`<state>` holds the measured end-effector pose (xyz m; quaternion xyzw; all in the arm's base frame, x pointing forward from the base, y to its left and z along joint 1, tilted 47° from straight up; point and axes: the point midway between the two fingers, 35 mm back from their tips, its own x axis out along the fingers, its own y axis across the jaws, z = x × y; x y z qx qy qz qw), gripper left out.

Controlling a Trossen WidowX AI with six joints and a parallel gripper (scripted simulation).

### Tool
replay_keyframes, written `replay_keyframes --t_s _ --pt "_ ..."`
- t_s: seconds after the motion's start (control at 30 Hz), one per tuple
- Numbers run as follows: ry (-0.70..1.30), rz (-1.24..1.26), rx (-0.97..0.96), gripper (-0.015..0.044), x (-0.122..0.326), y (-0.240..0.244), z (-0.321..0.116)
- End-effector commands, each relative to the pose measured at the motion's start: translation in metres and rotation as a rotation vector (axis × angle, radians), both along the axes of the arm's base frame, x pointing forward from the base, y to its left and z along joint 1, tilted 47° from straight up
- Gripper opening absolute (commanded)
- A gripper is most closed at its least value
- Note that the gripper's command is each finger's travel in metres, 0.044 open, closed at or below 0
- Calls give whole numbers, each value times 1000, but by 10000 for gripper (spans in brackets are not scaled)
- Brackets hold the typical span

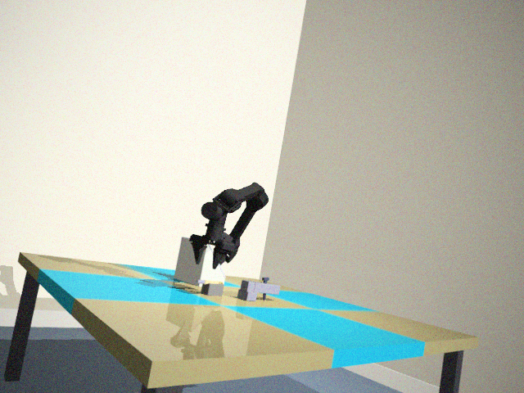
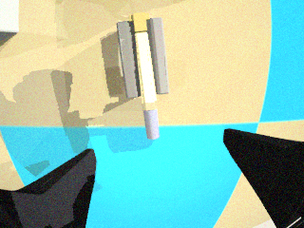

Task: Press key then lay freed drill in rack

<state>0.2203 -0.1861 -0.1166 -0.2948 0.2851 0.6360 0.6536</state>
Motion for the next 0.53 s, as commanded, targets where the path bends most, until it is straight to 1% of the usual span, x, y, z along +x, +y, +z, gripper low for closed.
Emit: replay_keyframes --t_s 0.0,0.27,0.5 --pt "-2 25 -198 440 21 -25 41" --pt "-19 4 -617 440 48 -61 143" --pt "-90 -115 -962 440 55 -71 247"
